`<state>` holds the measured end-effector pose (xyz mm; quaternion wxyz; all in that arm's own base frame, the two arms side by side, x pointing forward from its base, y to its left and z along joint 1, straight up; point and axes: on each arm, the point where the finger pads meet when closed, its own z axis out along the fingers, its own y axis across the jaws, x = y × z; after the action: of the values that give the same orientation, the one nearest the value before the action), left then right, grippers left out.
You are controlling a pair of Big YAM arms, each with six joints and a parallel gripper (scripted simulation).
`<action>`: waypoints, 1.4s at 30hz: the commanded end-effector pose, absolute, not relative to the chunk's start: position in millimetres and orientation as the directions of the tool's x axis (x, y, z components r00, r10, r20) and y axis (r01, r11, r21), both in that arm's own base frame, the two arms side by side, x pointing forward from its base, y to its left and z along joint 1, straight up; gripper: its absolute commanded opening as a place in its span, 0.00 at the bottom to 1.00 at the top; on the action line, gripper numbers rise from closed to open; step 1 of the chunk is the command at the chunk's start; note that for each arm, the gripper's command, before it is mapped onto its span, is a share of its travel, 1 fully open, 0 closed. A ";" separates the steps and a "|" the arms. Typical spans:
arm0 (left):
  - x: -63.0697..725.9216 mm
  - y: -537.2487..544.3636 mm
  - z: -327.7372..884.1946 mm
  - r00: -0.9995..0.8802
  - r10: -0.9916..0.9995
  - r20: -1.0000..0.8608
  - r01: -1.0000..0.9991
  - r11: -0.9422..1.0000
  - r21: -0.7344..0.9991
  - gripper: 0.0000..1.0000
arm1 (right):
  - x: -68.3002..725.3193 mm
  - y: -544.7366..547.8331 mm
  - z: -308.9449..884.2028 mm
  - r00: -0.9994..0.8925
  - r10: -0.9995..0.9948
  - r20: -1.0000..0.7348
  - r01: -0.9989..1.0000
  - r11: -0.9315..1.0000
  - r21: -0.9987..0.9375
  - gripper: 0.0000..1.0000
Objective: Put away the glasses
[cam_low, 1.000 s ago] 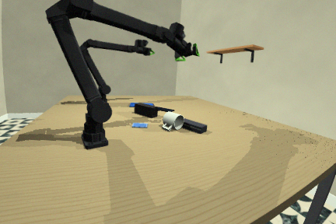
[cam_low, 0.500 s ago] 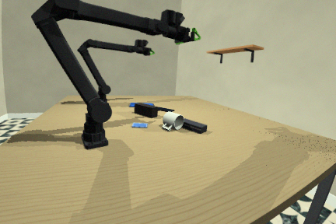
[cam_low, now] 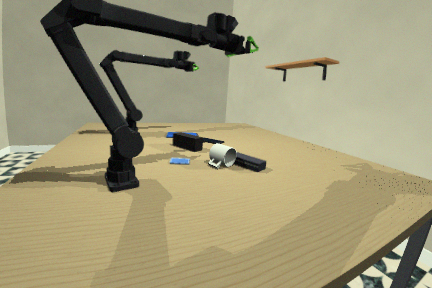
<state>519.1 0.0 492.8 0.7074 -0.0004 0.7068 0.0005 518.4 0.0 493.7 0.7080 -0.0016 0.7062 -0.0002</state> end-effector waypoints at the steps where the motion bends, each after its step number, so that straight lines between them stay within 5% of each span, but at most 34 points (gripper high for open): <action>1: 523.6 -5.9 509.4 0.026 0.006 -1.000 0.010 1.000 0.006 0.00 | 525.7 -8.0 530.8 0.063 -0.006 -0.998 0.015 1.000 -0.005 1.00; 42: 524.7 3.4 493.5 0.006 0.001 -1.000 -0.005 1.000 0.001 0.00 | 526.6 -9.3 531.5 0.072 0.011 -0.997 0.019 1.000 0.012 1.00</action>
<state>519.3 -0.5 492.6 0.7072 0.0001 0.7070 0.0001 519.4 -0.4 492.4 0.7071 -0.0001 0.7071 0.0000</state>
